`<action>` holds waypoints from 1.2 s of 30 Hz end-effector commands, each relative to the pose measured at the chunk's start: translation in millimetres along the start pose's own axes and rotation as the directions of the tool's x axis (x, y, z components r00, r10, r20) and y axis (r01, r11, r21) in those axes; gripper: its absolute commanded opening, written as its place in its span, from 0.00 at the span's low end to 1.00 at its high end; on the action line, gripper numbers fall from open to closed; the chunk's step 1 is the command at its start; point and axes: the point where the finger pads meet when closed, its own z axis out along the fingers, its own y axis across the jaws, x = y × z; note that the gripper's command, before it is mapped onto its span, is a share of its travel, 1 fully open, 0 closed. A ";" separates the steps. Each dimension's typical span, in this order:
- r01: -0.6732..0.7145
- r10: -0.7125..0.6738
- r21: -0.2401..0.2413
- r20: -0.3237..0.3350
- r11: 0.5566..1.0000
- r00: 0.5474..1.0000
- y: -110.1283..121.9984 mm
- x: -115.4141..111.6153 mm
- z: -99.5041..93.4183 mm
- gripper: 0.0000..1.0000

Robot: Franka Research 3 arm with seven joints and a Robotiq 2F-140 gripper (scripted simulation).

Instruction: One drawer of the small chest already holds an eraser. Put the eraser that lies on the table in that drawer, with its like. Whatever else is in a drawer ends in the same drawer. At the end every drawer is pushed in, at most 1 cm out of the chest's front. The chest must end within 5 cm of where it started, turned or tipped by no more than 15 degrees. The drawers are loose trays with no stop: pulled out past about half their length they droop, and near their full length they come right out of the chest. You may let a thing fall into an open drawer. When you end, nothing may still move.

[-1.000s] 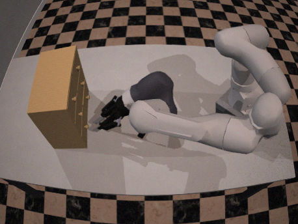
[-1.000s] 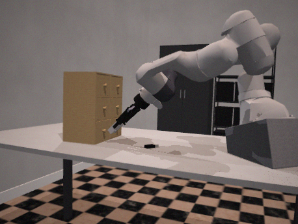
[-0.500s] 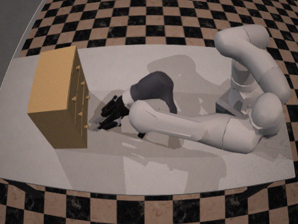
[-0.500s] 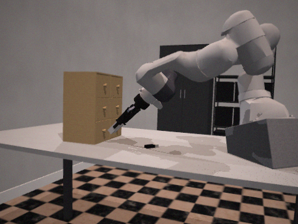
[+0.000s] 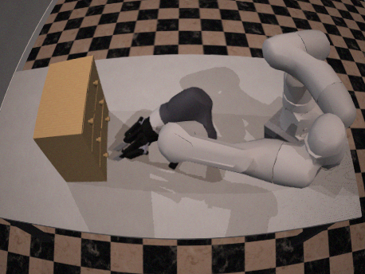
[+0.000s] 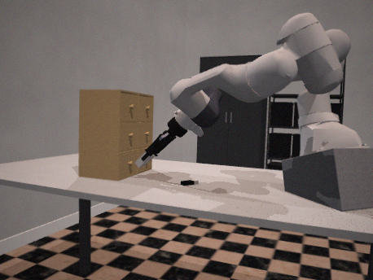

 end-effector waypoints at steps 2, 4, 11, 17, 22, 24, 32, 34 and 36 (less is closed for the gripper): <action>0.004 -0.004 0.002 -0.001 1.000 1.000 -1.8 1.0 1.3 0.20; 0.004 -0.004 0.002 -0.001 1.000 1.000 -1.8 0.2 2.1 0.20; 0.004 -0.004 0.002 -0.001 1.000 1.000 -1.8 -5.9 8.1 0.20; 0.004 -0.004 0.002 -0.001 1.000 1.000 -1.8 -10.9 13.2 0.20; 0.004 -0.004 0.002 -0.001 1.000 1.000 -1.8 -17.0 19.3 0.20; 0.004 -0.004 0.002 -0.001 1.000 1.000 -1.8 -19.0 21.3 0.20; 0.004 -0.004 0.002 -0.001 1.000 1.000 -1.8 -22.7 25.0 0.20; 0.004 -0.004 0.002 -0.001 1.000 1.000 -1.8 -23.1 25.4 0.20; 0.004 -0.004 0.002 -0.001 1.000 1.000 -1.8 -23.2 25.5 0.20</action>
